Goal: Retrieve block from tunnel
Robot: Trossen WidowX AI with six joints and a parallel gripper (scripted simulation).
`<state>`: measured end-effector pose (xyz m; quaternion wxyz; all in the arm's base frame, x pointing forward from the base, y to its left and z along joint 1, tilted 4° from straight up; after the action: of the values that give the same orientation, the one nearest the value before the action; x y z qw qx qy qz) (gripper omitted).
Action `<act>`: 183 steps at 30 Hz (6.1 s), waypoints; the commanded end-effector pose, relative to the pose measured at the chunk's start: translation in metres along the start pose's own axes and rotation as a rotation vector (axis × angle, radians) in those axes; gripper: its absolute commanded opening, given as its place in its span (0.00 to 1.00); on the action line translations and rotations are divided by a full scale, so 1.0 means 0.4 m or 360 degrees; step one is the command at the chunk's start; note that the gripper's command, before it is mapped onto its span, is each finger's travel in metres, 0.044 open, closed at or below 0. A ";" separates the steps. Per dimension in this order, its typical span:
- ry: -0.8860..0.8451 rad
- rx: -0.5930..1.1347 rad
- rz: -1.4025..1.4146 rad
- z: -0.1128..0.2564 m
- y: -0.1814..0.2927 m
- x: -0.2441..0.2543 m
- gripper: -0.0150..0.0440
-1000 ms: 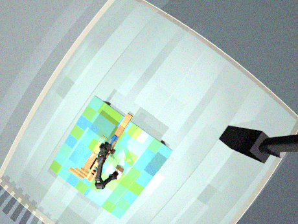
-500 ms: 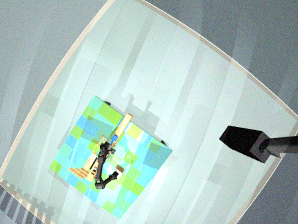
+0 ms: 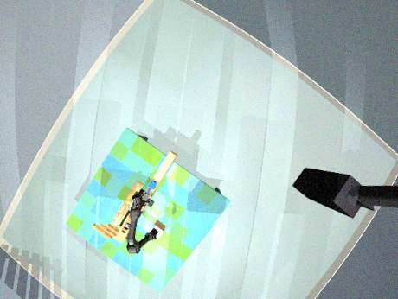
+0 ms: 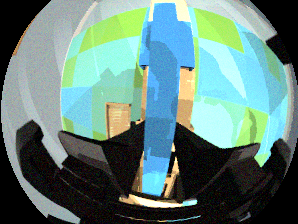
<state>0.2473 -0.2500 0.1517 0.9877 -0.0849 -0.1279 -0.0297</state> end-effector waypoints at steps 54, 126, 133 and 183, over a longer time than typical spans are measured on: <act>-0.0017 0.0032 0.0015 0.060 -0.031 0.019 1.00; -0.0016 0.0042 0.0013 0.012 0.136 -0.014 0.25; -0.0028 -0.0090 -0.0033 0.018 0.080 -0.011 0.57; -0.0015 0.0029 0.0013 -0.004 -0.019 0.007 0.82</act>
<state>0.2499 -0.2577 0.1511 0.9880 -0.0764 -0.1320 -0.0238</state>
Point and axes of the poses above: the point midway between the two fingers, 35 mm back from their tips, its own z axis back along the fingers, its own x axis across the jaws, y = z × x, the point moved 9 cm from there along z, back along the fingers, and after that the axes turned 7 degrees about -z, right-handed, at the moved point
